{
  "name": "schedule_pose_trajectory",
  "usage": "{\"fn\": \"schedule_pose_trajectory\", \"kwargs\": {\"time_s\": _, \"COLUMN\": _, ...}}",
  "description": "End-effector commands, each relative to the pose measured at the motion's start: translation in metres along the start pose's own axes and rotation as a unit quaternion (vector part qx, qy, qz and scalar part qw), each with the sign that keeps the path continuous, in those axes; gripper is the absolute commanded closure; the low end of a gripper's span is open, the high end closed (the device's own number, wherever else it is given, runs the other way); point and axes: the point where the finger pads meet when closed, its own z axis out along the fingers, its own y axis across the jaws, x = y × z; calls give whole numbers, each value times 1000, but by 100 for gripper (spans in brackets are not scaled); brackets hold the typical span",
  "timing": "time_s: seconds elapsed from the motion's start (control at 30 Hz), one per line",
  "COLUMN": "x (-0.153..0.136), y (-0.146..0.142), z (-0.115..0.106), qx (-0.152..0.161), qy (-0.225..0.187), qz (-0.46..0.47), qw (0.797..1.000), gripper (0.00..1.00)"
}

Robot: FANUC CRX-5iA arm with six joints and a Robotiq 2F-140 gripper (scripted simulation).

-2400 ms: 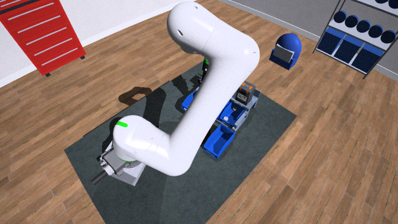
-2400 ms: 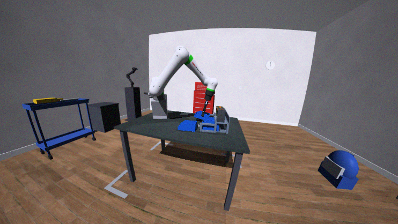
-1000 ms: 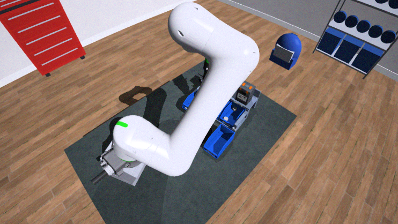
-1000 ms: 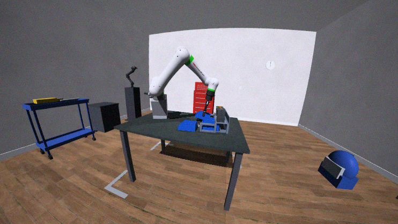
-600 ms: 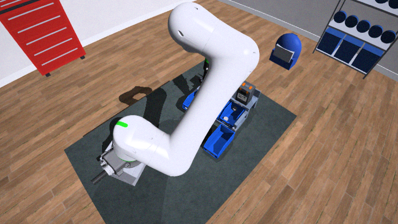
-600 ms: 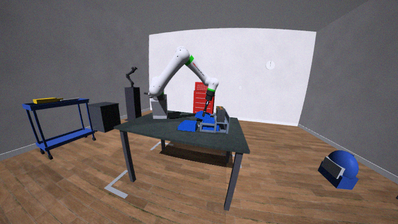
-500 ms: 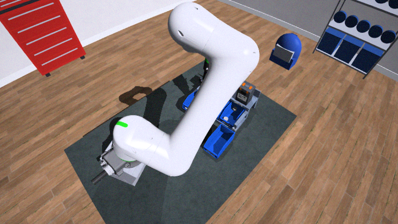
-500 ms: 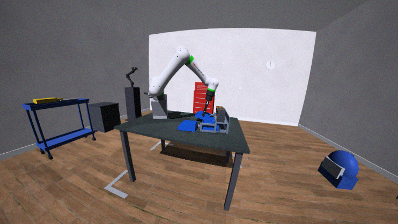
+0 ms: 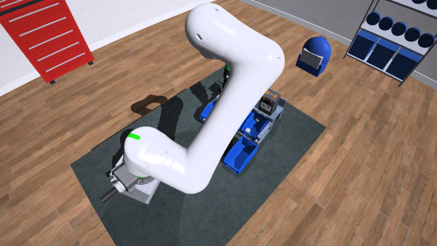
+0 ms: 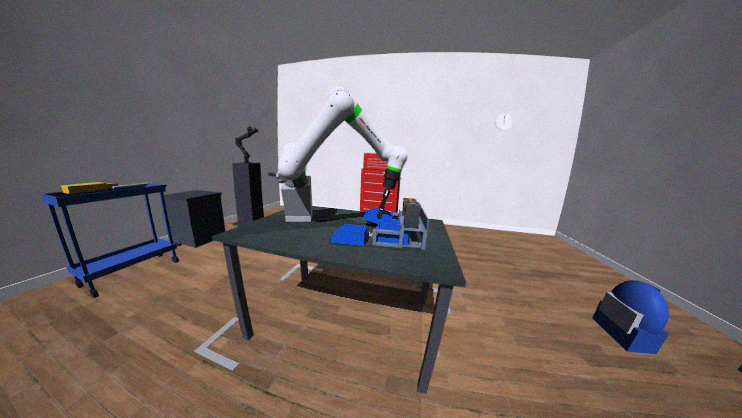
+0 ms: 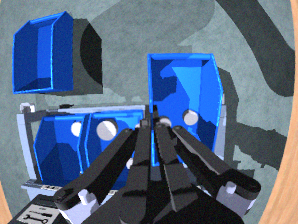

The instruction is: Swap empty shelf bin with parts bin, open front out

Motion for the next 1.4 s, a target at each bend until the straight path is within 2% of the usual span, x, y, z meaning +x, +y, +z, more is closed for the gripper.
{"fn": "schedule_pose_trajectory", "kwargs": {"time_s": 0.0, "x": -1, "y": 0, "z": 1, "qx": 0, "qy": -1, "qz": 0, "qw": 1000, "gripper": 90}}
{"fn": "schedule_pose_trajectory", "kwargs": {"time_s": 0.57, "x": -3, "y": 0, "z": 9, "qx": 0, "qy": -1, "qz": 0, "qw": 1000, "gripper": 90}}
{"fn": "schedule_pose_trajectory", "kwargs": {"time_s": 1.37, "x": -3, "y": 0, "z": 9, "qx": 0, "qy": -1, "qz": 0, "qw": 1000, "gripper": 90}}
